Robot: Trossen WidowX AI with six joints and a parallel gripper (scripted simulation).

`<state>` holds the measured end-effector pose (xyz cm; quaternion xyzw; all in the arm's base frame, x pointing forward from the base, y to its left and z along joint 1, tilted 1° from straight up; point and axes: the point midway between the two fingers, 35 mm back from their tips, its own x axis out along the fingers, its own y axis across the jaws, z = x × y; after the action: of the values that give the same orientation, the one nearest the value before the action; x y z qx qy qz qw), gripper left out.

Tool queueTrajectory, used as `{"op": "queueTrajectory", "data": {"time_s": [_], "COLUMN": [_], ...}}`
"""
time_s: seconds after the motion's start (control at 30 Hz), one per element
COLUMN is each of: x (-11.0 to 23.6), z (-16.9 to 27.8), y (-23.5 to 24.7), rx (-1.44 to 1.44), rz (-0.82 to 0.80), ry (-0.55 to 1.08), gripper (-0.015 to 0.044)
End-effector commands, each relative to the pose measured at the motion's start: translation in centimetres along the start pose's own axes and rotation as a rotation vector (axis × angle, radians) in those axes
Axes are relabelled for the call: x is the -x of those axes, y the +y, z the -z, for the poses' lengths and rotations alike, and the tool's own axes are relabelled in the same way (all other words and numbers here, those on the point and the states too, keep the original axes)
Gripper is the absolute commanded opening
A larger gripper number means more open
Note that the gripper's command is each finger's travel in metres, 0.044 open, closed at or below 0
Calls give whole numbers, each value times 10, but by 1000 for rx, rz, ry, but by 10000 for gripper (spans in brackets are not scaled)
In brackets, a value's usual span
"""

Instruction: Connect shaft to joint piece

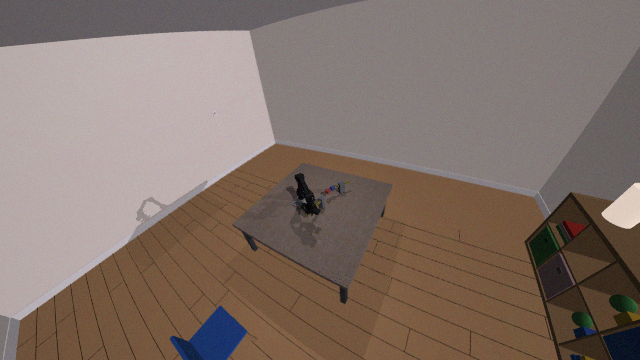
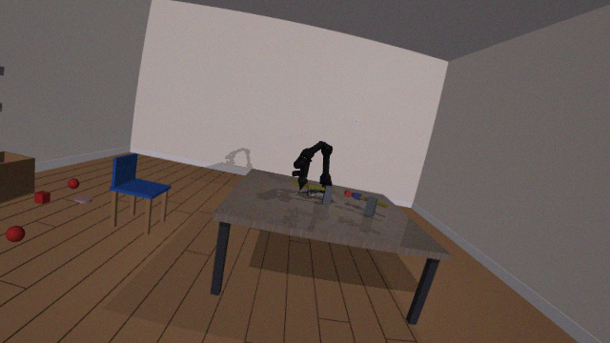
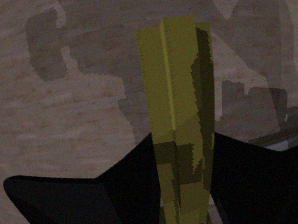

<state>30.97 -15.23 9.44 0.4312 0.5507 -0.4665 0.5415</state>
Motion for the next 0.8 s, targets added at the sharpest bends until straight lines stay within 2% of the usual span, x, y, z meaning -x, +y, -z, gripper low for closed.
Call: {"op": "queueTrajectory", "data": {"time_s": [0.0,0.1,0.77], "x": [1,1,-1], "z": [-1,-1,23], "y": [0,0,0], "rx": [-2,-2,-1], "rz": [1,1,-56], "ry": [-2,-2,1], "gripper": [34,0,0]}}
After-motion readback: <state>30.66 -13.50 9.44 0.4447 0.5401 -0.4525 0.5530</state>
